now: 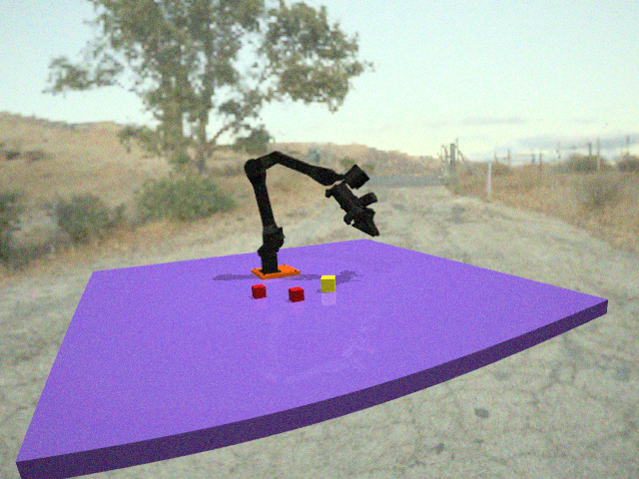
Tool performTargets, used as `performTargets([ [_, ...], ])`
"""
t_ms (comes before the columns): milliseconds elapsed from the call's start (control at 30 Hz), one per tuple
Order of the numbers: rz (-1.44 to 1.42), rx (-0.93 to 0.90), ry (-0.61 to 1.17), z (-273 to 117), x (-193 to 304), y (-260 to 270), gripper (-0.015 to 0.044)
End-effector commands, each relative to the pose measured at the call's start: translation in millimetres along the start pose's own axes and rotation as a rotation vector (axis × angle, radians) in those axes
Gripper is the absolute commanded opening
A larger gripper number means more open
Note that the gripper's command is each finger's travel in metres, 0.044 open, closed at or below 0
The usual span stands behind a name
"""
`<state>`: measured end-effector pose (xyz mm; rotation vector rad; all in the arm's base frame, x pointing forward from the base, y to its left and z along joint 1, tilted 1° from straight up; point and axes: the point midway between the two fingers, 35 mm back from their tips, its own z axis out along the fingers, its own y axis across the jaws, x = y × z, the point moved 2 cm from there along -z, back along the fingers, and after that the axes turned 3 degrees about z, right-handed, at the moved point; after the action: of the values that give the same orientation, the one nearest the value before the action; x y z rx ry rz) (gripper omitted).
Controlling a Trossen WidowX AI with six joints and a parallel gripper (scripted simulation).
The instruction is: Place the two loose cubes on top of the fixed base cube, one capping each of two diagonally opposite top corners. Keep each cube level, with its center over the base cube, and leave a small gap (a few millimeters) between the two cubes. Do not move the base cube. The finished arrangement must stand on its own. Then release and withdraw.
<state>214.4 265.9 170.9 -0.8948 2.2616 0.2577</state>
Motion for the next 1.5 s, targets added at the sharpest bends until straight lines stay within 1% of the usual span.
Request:
performTargets([
  [0, 0.237, 0.068, 0.081, 7, -4, -38, 0.0265],
  [267, 0.673, 0.211, 0.204, 11, 2, -108, 0.0265],
  [533, 1.127, 0.370, 0.299, 2, 20, -176, 0.0265],
  [800, 1.594, 0.545, 0.366, -18, 48, -237, 0.0265],
  [1133, 2.177, 0.781, 0.417, -57, 91, -299, 0.0265],
  [1200, 2.217, 0.798, 0.419, -60, 95, -302, 0.0265],
  [1467, 2.217, 0.798, 0.419, -56, 98, -303, 0.0265],
])
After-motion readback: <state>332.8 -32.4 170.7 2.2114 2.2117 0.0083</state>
